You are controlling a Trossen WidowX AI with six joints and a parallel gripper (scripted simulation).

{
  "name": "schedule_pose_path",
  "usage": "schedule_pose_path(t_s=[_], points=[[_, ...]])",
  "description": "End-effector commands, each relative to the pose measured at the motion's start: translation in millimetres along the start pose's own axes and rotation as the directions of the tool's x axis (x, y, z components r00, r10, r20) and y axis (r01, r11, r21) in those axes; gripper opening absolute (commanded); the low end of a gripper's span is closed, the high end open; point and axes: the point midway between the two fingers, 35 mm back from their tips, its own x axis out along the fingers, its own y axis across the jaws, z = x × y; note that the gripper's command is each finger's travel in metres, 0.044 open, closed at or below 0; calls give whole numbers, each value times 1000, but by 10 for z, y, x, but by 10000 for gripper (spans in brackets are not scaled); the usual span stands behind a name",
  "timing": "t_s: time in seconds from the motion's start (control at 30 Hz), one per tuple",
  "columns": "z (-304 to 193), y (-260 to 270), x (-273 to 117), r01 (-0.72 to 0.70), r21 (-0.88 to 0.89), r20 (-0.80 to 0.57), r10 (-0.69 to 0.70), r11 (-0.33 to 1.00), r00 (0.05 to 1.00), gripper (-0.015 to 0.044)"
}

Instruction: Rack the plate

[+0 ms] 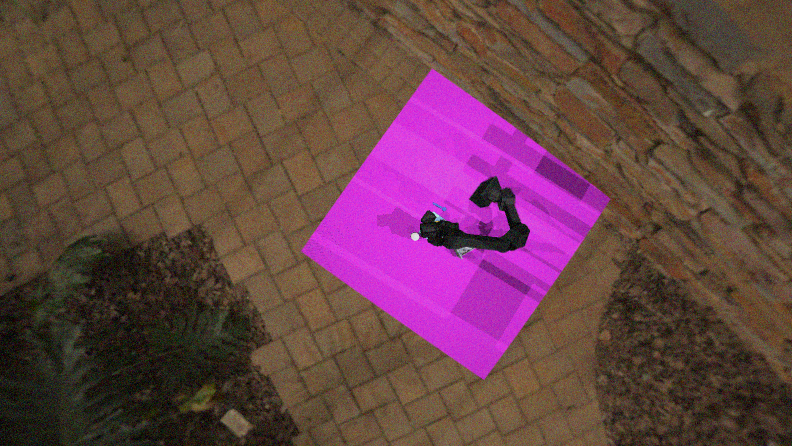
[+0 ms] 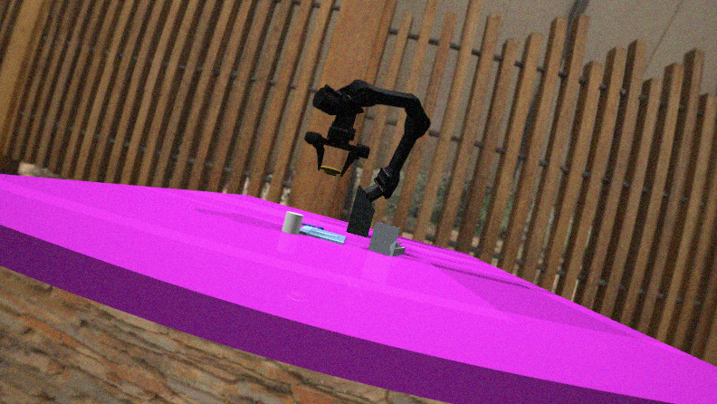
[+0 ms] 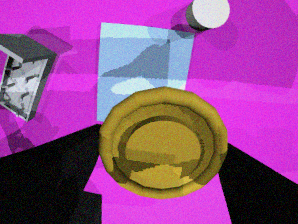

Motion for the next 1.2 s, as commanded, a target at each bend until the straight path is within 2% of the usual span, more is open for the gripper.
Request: schedule_pose_path(t_s=[0.0, 0.27, 0.53, 0.87, 1.17], points=[[-5, 42, -34, 1, 18, -8, 0, 1000, 1000, 0], [-9, 467, -114, 9, 285, -8, -7, 959, 1000, 0], [-68, 891, -165, 13, 535, -8, -10, 845, 1000, 0], [-210, 1381, -183, 15, 784, -9, -13, 621, 1000, 0], [-402, 1790, -171, 13, 936, -10, -10, 353, 1000, 0]])
